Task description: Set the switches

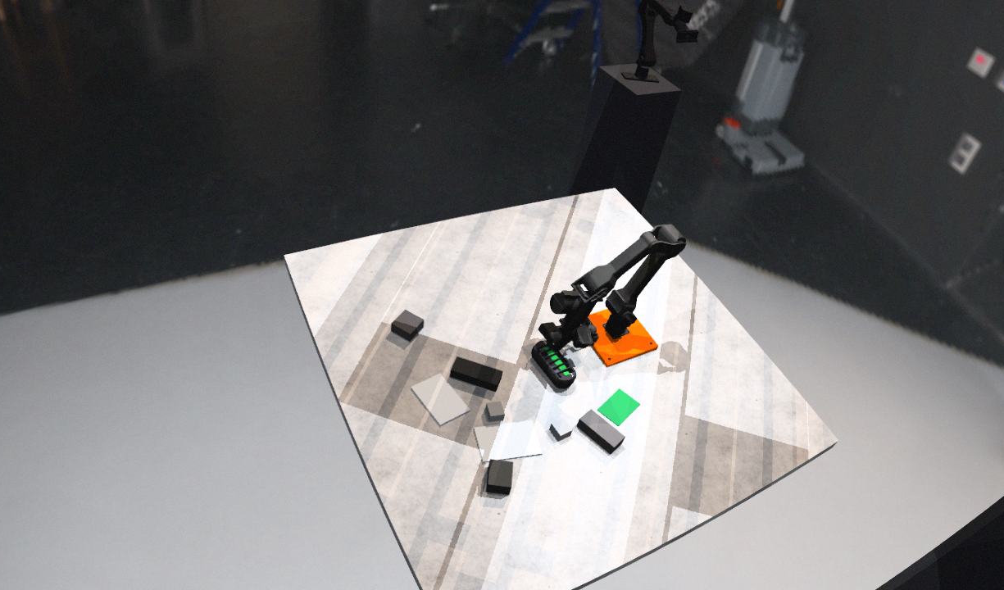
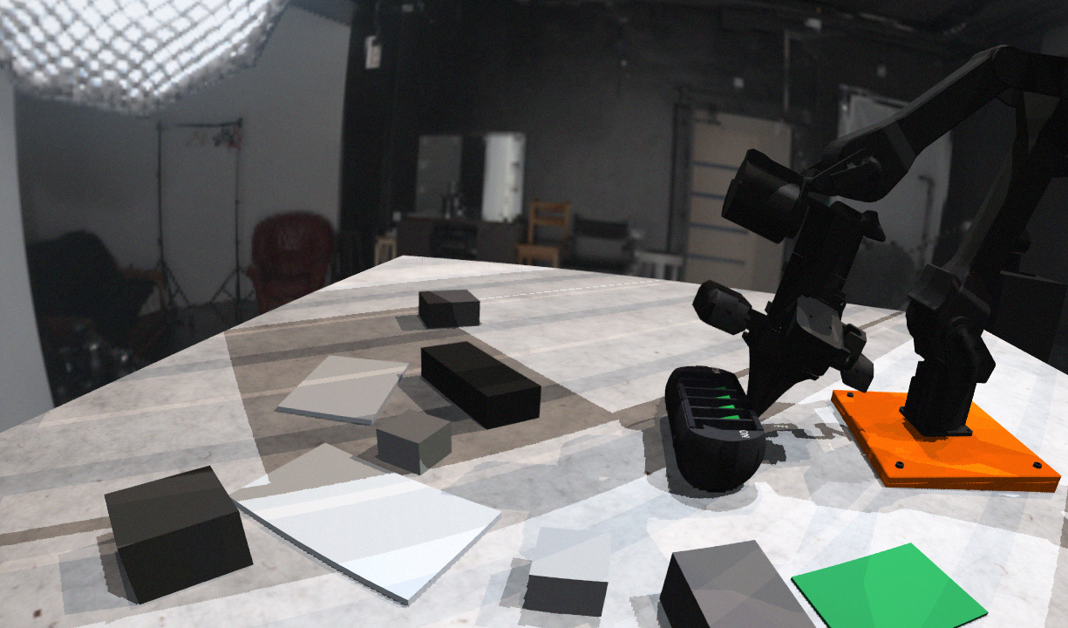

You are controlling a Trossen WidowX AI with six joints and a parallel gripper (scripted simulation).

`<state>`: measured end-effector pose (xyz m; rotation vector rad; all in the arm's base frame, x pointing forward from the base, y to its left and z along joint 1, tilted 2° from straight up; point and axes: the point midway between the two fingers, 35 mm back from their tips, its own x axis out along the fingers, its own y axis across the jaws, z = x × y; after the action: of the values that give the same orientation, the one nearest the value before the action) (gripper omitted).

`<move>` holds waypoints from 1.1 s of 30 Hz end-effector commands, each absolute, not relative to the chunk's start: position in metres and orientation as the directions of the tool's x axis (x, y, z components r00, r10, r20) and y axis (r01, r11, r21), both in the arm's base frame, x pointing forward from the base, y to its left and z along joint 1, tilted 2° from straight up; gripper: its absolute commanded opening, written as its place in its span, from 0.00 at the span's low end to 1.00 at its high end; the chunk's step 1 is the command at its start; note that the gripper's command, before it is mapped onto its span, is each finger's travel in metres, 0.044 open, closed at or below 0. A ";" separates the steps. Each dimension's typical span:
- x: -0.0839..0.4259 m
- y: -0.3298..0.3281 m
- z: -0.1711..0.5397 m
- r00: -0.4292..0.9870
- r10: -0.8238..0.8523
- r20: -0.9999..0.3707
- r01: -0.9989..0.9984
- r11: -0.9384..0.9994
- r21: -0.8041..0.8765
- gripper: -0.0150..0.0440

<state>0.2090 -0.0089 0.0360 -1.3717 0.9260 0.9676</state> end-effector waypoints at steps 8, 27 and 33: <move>0.213 -0.008 0.036 0.346 0.016 -0.938 -0.938 -0.031 -0.346 0.25; 0.220 -0.008 0.036 0.347 0.016 -0.938 -0.937 -0.031 -0.347 0.25; 0.223 -0.008 0.036 0.347 0.016 -0.938 -0.937 -0.031 -0.347 0.25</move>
<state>0.2193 -0.0082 0.0361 -1.3735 0.9257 0.9765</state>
